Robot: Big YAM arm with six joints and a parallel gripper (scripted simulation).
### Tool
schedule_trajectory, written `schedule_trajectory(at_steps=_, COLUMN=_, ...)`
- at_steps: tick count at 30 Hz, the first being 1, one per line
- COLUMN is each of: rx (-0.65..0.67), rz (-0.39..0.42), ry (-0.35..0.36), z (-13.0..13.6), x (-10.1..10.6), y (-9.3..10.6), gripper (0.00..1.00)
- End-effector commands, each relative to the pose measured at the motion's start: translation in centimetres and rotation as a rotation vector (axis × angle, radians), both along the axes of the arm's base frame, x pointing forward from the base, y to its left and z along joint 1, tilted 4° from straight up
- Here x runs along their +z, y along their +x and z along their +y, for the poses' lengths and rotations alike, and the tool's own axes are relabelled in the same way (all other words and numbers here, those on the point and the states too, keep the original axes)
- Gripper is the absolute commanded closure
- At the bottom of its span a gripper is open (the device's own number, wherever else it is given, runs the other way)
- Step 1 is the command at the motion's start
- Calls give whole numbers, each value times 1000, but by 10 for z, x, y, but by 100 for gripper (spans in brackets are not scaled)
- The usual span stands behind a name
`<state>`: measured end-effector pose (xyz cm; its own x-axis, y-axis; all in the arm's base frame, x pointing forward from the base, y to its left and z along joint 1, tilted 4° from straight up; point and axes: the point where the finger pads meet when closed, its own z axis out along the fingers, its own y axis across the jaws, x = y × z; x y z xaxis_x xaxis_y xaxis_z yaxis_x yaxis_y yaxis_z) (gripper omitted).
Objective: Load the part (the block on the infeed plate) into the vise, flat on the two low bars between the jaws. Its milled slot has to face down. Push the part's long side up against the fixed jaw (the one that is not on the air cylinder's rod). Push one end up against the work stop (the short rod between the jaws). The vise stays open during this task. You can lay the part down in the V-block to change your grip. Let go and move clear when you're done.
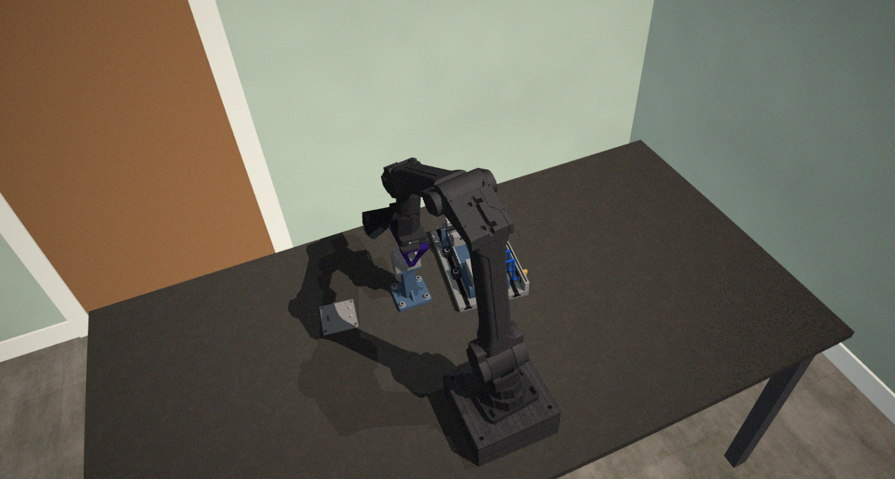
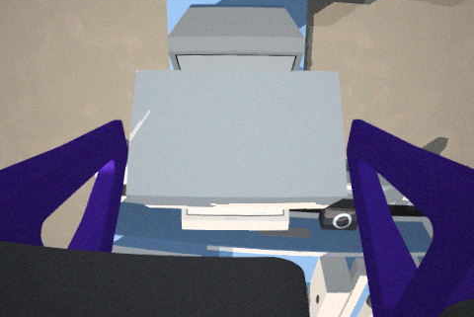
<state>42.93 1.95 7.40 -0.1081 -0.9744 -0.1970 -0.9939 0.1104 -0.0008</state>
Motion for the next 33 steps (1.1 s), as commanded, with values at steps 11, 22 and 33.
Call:
schedule_trajectory(at_steps=11, rx=-10, rz=-31, ry=-117, z=7, x=21, y=20, gripper=19)
schedule_trajectory(at_steps=22, rx=-10, rz=0, ry=-222, z=8, x=12, y=17, gripper=19)
schedule_trajectory(at_steps=33, rx=-12, rz=9, ry=-348, z=9, x=13, y=19, gripper=19)
